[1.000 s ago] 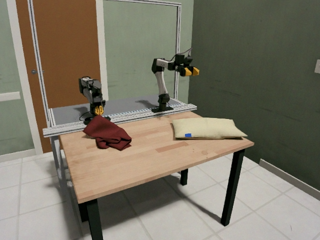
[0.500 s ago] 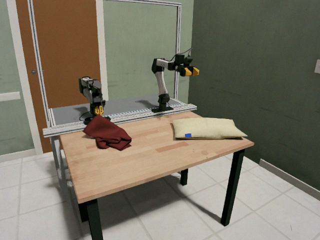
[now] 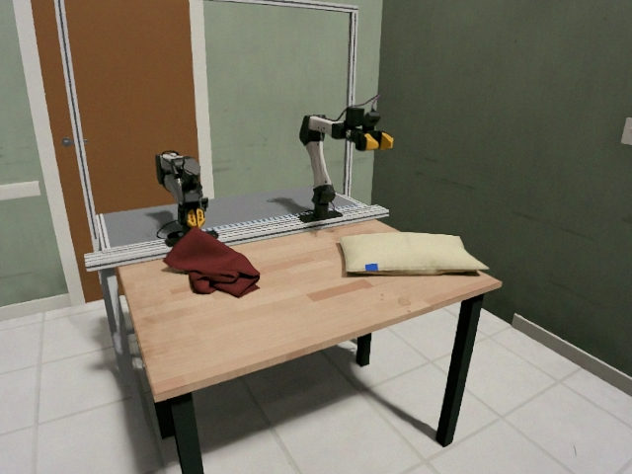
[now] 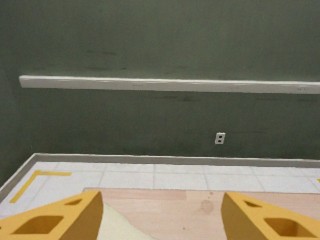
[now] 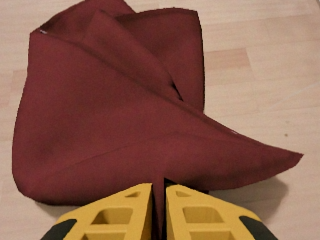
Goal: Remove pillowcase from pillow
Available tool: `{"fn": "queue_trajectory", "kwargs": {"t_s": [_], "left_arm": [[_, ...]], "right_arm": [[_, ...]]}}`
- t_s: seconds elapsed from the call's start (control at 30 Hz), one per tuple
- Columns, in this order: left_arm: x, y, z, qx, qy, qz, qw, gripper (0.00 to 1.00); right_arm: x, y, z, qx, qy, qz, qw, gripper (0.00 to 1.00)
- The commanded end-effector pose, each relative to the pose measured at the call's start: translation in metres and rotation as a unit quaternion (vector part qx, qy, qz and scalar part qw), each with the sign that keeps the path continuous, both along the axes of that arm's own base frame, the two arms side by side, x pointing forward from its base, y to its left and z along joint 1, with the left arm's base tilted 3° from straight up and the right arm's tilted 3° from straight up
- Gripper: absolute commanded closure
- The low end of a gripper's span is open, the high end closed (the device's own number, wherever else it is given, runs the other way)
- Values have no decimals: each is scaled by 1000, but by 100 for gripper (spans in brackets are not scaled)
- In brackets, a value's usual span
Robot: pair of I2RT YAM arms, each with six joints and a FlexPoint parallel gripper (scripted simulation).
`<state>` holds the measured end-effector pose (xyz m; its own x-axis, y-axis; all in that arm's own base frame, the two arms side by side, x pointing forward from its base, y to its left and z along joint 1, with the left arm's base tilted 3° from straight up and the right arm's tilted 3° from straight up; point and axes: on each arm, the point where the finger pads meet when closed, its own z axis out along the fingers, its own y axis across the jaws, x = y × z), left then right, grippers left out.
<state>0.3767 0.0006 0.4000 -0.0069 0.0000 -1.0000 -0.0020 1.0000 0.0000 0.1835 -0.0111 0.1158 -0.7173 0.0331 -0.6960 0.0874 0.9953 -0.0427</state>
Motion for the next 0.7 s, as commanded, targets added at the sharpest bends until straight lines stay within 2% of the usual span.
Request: {"fn": "queue_trajectory", "kwargs": {"t_s": [0.0, 0.07, 0.1, 0.67], "left_arm": [[-3, 0, -10, -1, 12, -3, 1000, 40], [-3, 0, -10, -1, 12, -3, 1000, 40], [-3, 0, -10, -1, 12, -3, 1000, 40], [-3, 0, -10, -1, 12, -3, 1000, 40]], "right_arm": [[4, 2, 10, 2, -13, 6, 1000, 91], [4, 2, 10, 2, -13, 6, 1000, 91], [4, 2, 10, 2, -13, 6, 1000, 40], [4, 2, 10, 2, -13, 6, 1000, 40]]}}
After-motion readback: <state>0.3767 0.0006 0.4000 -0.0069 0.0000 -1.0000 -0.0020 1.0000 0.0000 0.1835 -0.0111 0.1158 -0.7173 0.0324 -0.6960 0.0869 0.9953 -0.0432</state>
